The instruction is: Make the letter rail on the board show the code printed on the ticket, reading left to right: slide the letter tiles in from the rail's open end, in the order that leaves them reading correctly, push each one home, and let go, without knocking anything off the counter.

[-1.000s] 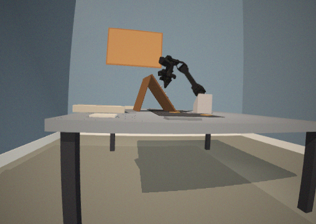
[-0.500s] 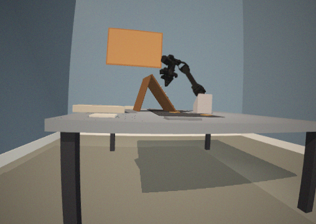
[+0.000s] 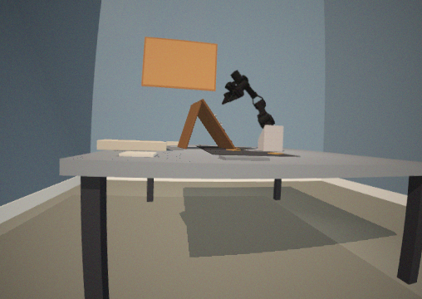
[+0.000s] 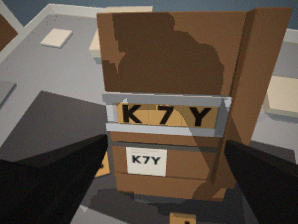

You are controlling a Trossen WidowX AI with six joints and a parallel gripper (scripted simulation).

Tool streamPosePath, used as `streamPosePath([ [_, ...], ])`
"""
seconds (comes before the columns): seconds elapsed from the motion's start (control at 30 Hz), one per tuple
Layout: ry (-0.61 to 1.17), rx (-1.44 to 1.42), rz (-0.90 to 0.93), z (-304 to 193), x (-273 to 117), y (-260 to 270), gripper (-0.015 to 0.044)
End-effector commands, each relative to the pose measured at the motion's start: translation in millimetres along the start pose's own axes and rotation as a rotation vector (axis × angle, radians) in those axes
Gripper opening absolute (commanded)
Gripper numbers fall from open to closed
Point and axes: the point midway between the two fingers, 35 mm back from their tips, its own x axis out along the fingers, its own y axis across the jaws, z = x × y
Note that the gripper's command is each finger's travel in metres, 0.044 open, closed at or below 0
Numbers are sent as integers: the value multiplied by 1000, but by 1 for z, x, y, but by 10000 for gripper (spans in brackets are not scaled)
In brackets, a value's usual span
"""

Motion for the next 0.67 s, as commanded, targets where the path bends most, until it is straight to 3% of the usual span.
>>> streamPosePath([
  [0.0, -136, -2, -23, -12, -24, -17, 440],
  [0.63, -142, -1, -24, -12, -25, -17, 440],
])
